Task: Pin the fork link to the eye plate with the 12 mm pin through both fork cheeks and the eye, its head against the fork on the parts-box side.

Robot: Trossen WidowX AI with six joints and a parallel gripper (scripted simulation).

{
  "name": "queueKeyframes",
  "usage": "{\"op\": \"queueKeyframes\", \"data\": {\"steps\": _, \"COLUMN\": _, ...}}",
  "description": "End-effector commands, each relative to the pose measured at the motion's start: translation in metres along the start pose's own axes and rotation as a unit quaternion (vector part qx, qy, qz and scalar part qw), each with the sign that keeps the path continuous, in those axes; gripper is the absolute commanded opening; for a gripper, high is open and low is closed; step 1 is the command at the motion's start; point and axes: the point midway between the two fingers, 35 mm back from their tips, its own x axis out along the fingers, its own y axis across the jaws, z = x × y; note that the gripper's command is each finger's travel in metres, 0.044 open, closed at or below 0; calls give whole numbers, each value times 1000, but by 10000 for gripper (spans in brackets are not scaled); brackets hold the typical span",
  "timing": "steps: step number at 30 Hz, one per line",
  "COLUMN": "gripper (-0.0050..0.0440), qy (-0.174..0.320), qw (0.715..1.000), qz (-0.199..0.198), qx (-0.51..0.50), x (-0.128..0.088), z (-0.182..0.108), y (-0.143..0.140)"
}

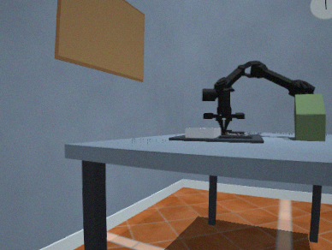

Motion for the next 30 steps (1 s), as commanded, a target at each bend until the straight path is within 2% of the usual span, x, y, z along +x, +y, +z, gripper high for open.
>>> {"op": "queueKeyframes", "data": {"steps": 1, "gripper": -50, "qy": 1, "qw": 1000, "qz": 12, "qx": 8, "x": -9, "z": 7, "y": 7}}
{"op": "queueKeyframes", "data": {"steps": 30, "gripper": -50, "qy": 0, "qw": 1000, "qz": 11, "qx": 8, "x": -8, "z": 17, "y": 6}}
